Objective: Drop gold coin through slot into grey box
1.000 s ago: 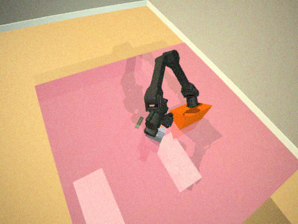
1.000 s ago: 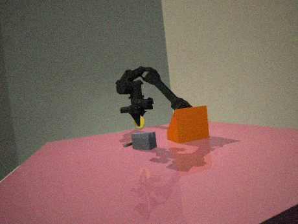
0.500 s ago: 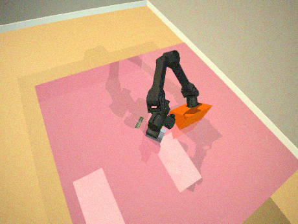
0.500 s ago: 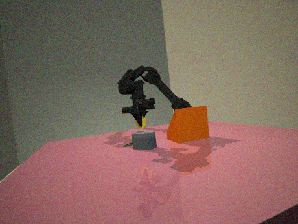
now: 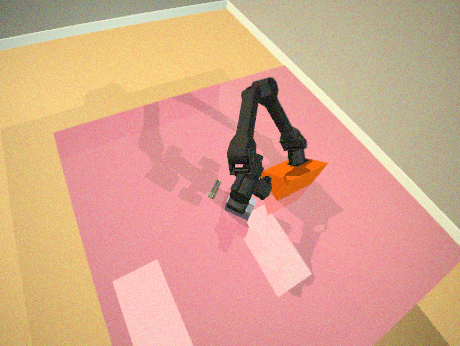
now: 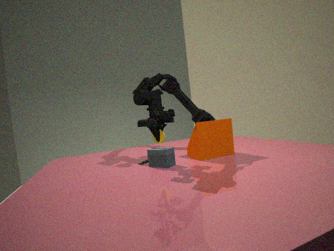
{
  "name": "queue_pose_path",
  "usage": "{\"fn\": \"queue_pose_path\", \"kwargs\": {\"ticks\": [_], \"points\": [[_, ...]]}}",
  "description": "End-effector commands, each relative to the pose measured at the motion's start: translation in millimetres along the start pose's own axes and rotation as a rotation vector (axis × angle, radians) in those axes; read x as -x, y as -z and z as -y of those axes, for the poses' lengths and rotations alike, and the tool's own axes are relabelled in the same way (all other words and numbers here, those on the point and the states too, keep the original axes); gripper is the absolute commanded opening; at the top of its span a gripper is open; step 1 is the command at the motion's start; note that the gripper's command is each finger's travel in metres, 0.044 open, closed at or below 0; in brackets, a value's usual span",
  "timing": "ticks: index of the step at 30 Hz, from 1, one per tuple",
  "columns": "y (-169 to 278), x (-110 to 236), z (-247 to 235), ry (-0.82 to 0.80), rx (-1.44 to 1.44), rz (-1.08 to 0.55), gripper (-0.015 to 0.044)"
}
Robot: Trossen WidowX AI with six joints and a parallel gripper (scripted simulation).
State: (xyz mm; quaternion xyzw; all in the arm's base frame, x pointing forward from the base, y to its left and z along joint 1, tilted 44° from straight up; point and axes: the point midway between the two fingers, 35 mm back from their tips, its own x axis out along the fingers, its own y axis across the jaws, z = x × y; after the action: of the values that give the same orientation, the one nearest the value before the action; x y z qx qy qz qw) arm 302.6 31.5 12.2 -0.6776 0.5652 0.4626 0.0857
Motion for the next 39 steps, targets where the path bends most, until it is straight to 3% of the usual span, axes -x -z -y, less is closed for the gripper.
{"fn": "queue_pose_path", "kwargs": {"ticks": [1,39], "points": [[-4.8,-0.3,-0.3,0.001,0.000,0.001,0.0000],[-2.9,-12.8,-0.4,0.000,0.004,0.000,0.0000]]}}
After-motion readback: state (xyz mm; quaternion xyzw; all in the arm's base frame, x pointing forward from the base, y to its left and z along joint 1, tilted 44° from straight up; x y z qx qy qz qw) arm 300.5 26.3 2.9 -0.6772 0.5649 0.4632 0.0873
